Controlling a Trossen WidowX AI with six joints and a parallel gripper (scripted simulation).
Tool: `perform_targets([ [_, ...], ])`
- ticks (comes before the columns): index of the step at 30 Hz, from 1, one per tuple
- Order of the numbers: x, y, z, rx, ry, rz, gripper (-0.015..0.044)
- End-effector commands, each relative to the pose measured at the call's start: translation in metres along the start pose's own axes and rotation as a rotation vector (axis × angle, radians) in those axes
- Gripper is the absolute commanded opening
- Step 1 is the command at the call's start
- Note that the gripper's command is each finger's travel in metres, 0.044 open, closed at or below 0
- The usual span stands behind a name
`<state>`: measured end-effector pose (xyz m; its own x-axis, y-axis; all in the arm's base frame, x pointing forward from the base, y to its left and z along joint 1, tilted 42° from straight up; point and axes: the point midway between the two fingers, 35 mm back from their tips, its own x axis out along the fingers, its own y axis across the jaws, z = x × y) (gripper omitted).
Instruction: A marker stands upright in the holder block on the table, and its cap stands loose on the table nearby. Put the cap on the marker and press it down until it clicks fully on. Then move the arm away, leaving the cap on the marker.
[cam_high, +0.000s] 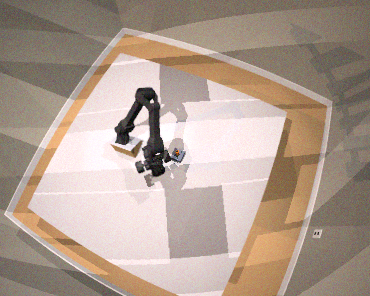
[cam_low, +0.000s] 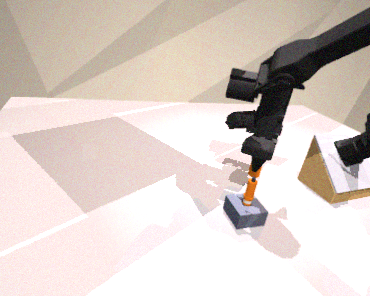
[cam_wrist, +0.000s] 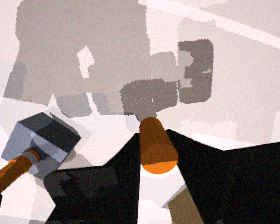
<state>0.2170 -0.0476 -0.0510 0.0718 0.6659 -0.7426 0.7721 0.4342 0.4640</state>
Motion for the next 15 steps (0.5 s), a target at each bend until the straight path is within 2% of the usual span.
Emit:
perform_targets([
  [1, -0.012, 0.0, 0.001, -0.009, -0.007, -0.004, 0.0],
  [15, -0.041, 0.002, 0.0, -0.009, -0.007, -0.005, 0.0],
])
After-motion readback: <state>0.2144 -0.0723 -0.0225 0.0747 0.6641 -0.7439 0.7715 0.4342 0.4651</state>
